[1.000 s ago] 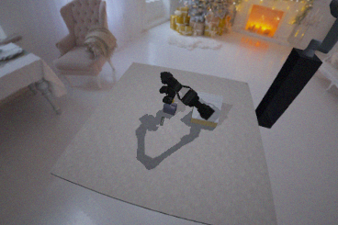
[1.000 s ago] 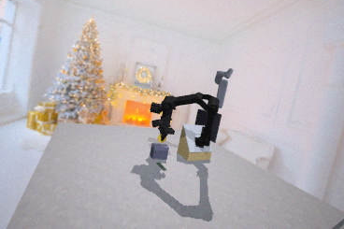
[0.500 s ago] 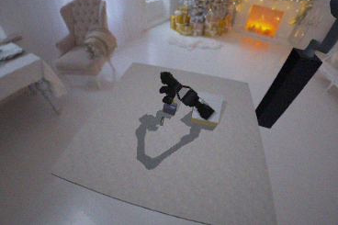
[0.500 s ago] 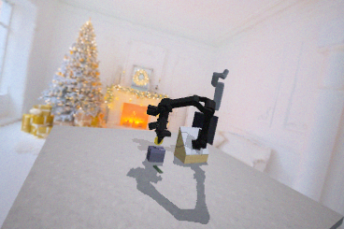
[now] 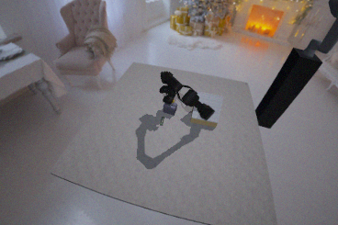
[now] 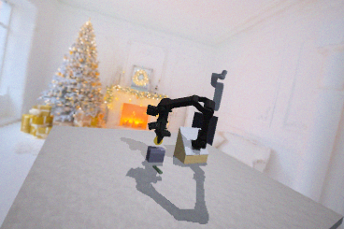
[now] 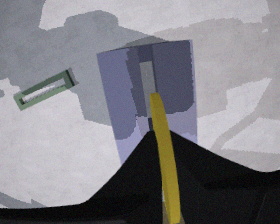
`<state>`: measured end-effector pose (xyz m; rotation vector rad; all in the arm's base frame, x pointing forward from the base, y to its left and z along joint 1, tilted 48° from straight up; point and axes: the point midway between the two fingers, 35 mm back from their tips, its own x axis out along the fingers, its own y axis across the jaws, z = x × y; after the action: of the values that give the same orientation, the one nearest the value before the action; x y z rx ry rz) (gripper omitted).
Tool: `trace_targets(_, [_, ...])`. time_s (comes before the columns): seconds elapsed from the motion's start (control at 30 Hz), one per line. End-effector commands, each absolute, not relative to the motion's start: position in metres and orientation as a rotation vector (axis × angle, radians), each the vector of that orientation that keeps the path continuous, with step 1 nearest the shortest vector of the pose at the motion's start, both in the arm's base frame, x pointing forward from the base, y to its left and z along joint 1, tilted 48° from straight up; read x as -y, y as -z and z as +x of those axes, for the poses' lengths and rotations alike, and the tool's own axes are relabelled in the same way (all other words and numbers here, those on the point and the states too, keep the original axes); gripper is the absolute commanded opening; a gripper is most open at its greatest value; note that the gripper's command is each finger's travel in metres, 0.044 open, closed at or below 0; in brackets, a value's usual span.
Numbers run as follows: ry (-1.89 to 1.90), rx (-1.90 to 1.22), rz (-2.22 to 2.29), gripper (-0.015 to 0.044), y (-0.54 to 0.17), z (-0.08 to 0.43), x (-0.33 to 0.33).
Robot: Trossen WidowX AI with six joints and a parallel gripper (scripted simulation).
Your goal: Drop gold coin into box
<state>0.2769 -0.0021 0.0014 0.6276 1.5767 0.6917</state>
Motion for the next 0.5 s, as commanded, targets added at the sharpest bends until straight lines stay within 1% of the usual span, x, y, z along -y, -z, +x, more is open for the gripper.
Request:
trace_targets(0.0, [-0.690,-1.577,0.629,0.0000,-0.0011,0.2769,0.0016])
trace_targets(0.47, [-0.688,-1.578,0.632,0.0000,0.0061,0.2762,-0.0054])
